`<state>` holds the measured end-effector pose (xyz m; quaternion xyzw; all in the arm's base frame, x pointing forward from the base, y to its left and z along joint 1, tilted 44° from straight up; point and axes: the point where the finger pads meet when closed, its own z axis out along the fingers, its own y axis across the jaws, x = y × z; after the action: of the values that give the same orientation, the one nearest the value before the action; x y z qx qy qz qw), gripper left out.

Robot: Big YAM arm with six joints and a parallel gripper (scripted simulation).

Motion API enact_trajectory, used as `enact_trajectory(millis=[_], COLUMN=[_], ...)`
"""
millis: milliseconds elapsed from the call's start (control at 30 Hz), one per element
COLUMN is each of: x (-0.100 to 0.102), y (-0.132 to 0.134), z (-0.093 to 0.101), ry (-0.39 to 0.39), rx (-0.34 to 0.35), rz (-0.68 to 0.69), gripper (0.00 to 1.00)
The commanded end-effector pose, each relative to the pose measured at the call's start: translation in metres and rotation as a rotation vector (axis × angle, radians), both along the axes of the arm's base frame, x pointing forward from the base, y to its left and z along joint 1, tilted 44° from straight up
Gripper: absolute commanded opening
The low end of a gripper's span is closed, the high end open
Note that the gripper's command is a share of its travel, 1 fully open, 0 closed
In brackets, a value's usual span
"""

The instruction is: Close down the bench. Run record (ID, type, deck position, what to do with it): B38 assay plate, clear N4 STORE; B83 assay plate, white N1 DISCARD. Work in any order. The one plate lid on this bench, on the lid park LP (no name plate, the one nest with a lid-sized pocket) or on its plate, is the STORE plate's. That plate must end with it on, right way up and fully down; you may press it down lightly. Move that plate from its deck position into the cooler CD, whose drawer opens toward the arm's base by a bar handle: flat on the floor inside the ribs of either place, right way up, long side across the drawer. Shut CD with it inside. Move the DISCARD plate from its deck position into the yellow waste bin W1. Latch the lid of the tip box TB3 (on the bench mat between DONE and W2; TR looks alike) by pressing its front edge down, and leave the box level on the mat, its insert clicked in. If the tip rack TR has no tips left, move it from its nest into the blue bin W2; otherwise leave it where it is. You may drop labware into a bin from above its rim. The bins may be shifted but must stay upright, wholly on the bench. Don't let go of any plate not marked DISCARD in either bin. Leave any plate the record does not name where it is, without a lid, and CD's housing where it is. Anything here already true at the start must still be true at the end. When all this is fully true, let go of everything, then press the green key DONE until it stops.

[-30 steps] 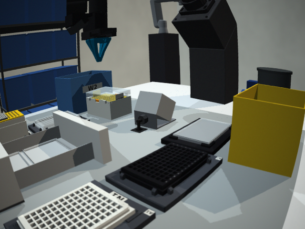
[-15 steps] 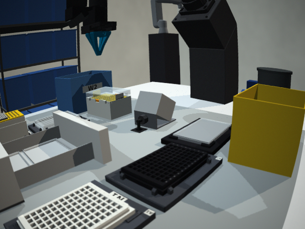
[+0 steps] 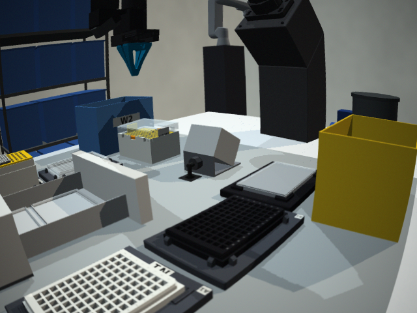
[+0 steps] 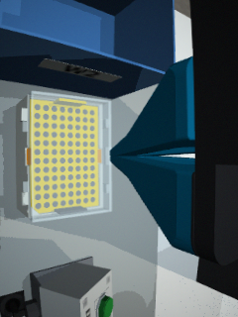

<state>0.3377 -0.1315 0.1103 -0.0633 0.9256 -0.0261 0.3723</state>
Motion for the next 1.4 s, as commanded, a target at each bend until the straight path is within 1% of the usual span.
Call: enact_trajectory(millis=[0, 200, 233, 300, 367, 400, 633, 867, 933, 967, 1067, 1167, 1200, 1367], x=[0.003, 0.003, -0.001, -0.001, -0.001, 0.002, 0.000, 0.001, 0.001, 0.004, 0.002, 0.005, 0.005, 0.005], y=[-0.003, -0.003, -0.006, -0.006, -0.006, 0.000, -0.009, -0.010, -0.010, -0.006, -0.009, -0.010, -0.009, -0.009], z=[0.009, 0.009, -0.005, -0.013, -0.013, -0.017, -0.046, -0.074, -0.074, -0.077, -0.088, -0.087, -0.083, -0.083], ry=[-0.018, -0.018, -0.004, -0.003, -0.003, -0.003, -0.002, 0.000, 0.000, -0.002, 0.001, -0.004, -0.006, -0.006], rx=[-0.012, -0.012, -0.009, -0.009, -0.009, -0.009, -0.008, -0.007, -0.007, -0.006, -0.006, -0.007, -0.006, -0.006], rz=[0.002, 0.002, -0.001, 0.000, 0.000, 0.018, -0.001, 0.000, 0.000, 0.013, 0.007, 0.005, 0.002, 0.002], gripper=[0.00, 0.00, 0.00, 0.00, 0.00, 0.00, 0.00, 0.00, 0.00, 0.00, 0.00, 0.00, 0.00, 0.00])
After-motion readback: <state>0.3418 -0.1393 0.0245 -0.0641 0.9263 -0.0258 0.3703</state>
